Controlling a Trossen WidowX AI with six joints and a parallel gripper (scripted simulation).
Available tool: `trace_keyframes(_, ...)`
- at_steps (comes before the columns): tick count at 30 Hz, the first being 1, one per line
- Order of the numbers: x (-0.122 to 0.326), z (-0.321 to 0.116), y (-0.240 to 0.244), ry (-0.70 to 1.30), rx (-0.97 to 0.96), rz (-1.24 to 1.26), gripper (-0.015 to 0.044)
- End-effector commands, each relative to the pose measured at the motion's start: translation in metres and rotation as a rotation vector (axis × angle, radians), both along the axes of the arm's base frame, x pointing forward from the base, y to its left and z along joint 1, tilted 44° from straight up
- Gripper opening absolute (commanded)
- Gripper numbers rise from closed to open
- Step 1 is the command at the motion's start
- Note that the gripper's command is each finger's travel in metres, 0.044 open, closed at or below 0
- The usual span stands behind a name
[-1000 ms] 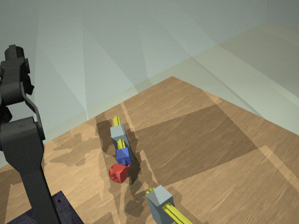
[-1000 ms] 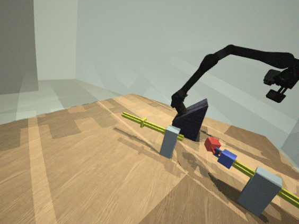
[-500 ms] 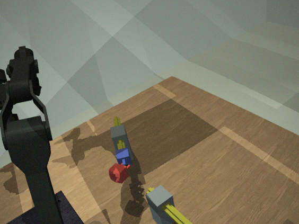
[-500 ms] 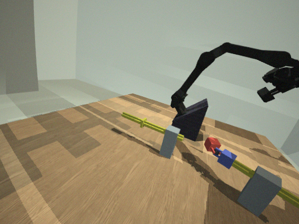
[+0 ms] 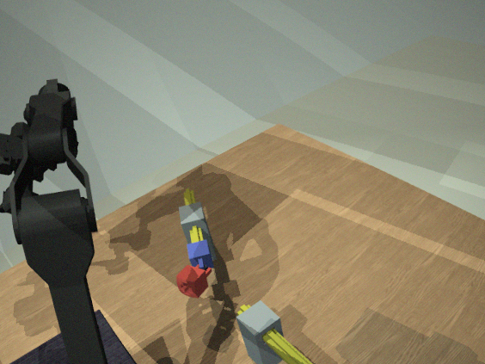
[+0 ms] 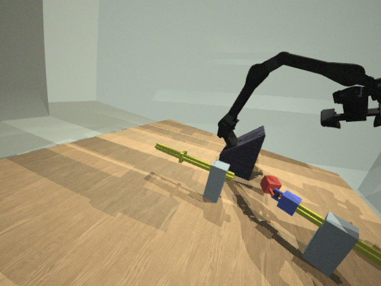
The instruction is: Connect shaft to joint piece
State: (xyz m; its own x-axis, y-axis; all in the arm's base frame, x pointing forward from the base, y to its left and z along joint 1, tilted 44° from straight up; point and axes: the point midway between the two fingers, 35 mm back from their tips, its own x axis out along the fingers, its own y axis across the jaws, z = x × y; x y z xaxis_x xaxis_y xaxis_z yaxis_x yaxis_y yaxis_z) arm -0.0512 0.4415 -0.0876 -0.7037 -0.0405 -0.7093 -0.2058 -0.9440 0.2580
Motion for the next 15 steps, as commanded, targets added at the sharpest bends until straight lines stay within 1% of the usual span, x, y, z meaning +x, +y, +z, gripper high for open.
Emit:
trace_keyframes(1, 0.012, 0.001, -0.009, -0.061, -0.111, -0.086, 0.0440)
trace_keyframes(15, 0.048, 0.000, -0.045, -0.255, -0.453, -0.373, 0.0440)
